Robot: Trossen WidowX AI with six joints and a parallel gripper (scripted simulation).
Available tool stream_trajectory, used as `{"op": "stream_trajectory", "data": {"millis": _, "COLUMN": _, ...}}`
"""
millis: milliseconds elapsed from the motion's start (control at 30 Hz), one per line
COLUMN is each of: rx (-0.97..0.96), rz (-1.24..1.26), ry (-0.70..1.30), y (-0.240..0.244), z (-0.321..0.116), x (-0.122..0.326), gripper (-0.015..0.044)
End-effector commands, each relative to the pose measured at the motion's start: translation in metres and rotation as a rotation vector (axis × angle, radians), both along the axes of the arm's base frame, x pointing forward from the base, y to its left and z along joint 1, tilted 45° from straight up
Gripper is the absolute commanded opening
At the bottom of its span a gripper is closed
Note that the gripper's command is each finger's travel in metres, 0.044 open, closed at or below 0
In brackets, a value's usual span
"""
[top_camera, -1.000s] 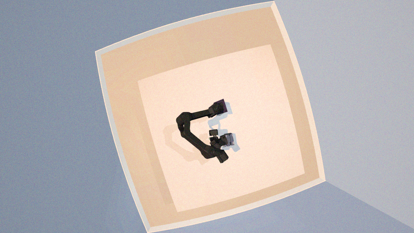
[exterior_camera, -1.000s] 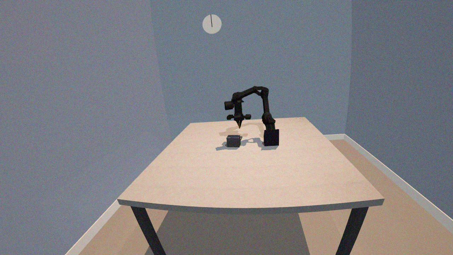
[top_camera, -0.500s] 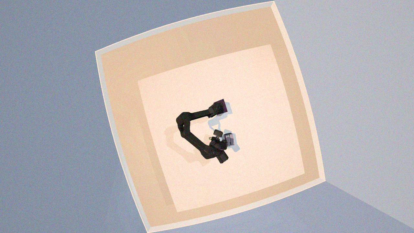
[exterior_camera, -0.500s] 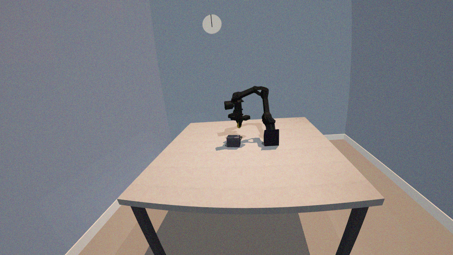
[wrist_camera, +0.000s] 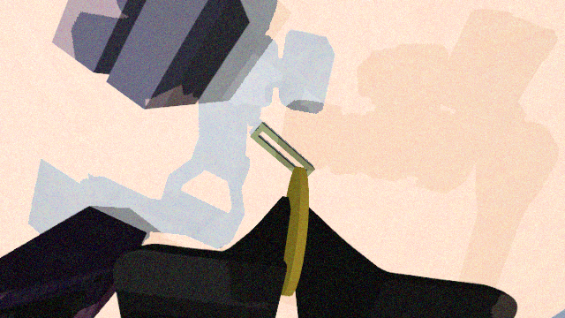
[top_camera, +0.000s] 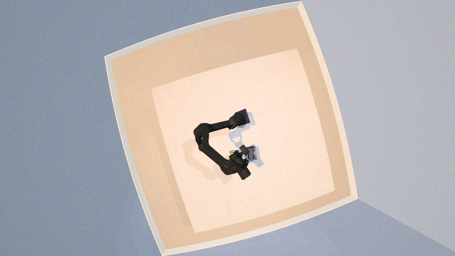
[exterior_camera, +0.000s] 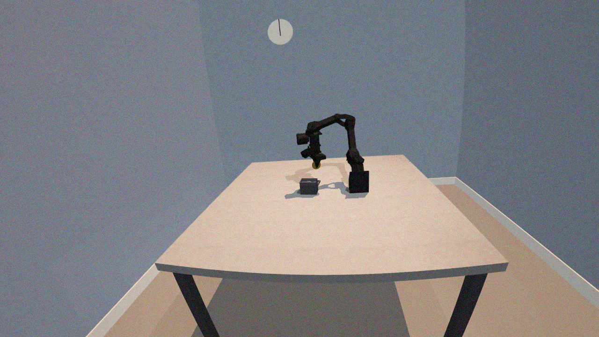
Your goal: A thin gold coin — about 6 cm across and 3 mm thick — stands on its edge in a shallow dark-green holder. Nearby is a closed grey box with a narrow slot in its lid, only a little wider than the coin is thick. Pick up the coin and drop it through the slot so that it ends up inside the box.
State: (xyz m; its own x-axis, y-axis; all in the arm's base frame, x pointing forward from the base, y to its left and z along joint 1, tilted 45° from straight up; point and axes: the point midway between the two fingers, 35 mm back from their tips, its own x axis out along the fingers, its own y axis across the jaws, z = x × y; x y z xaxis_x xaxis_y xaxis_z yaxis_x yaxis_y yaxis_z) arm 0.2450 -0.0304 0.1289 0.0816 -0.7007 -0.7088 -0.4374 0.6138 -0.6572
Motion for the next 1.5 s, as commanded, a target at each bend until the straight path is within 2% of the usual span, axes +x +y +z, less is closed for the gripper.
{"op": "stream_trajectory", "data": {"millis": 0, "rx": 0.014, "rz": -0.087, "ry": -0.087, "y": 0.000, "z": 0.001, "x": 0.001, "gripper": 0.0000}}
{"op": "stream_trajectory", "data": {"millis": 400, "rx": 0.046, "rz": -0.367, "ry": -0.364, "y": 0.000, "z": 0.002, "x": 0.001, "gripper": 0.0000}}
{"op": "stream_trajectory", "data": {"millis": 1467, "rx": 0.059, "rz": -0.371, "ry": -0.366, "y": 0.047, "z": -0.039, "x": 0.026, "gripper": 0.0000}}
